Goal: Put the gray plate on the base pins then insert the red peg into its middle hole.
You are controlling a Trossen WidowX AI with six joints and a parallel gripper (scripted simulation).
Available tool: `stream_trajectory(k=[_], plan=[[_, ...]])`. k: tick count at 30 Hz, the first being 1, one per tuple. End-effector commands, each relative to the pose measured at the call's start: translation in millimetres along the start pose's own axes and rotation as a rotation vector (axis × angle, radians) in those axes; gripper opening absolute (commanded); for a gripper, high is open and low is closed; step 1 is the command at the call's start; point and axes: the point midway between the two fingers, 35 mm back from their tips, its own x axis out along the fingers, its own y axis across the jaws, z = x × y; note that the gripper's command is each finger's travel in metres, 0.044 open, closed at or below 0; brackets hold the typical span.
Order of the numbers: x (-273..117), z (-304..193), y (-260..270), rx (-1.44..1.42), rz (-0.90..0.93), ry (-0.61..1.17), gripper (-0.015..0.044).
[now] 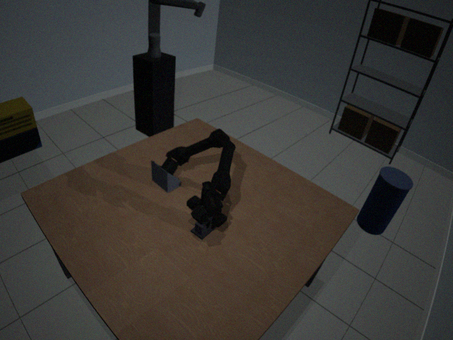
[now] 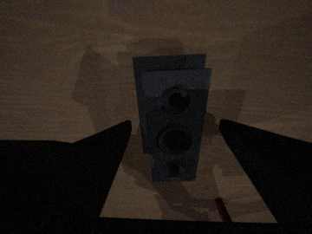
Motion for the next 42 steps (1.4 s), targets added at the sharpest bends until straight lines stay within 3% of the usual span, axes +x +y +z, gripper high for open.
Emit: stream_trajectory(k=[1, 4, 6, 14, 22, 31, 38, 42], plan=[[-50, 6, 7, -0.005, 0.025, -0.018, 0.0440], [-100, 3, 2, -0.003, 0.025, -0.015, 0.0440], [-111, 2, -1, -0.002, 0.025, -0.013, 0.0440], [-113, -5, 0, -0.016, 0.024, -0.014, 0.0440], [-118, -105, -33, -0.191, 0.021, -0.015, 0.0440], [-104, -185, -95, -0.376, 0.018, -0.009, 0.0440], [-100, -187, -99, -0.382, 0.018, -0.008, 0.0440], [-76, -187, -98, -0.383, 0.019, -0.007, 0.0440]])
